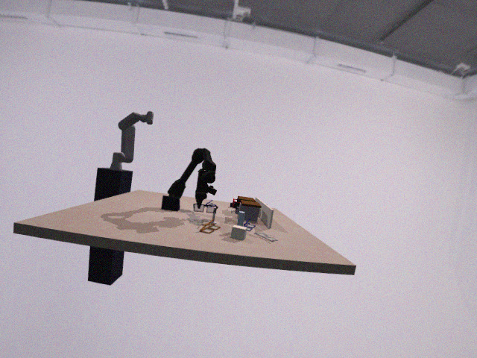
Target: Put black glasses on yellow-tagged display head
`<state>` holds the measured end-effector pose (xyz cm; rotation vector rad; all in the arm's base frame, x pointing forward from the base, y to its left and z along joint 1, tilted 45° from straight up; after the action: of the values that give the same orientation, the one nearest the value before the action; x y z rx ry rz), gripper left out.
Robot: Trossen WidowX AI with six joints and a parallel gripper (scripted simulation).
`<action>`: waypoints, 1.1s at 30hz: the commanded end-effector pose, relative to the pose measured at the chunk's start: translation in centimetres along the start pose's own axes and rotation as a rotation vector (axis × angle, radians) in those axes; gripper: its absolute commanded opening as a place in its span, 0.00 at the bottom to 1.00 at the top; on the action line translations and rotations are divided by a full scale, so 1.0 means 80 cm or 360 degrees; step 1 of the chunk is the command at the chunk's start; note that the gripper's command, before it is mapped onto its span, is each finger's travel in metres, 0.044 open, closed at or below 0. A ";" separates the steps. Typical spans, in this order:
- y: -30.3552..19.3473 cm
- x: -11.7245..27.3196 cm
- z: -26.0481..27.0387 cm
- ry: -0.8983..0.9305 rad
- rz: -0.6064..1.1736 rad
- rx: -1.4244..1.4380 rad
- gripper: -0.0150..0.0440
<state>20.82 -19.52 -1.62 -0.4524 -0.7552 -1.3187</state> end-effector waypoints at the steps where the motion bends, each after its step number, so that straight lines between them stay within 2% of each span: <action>1: -0.004 0.001 0.003 -0.0007 0.0009 0.0009 0.25; 33: -0.018 0.001 0.008 -0.0006 0.0010 0.0008 0.25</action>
<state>19.23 -19.45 -1.39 -0.4518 -0.7574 -1.3152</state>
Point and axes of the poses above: the point midway between the two fingers, 35 mm back from their tips, its own x axis back along the fingers, its own z axis across the jaws, y = z × x, the point moved 9 cm from there along x, back along the fingers, and after that the axes turned 3 degrees about x, right-handed, at the moved point
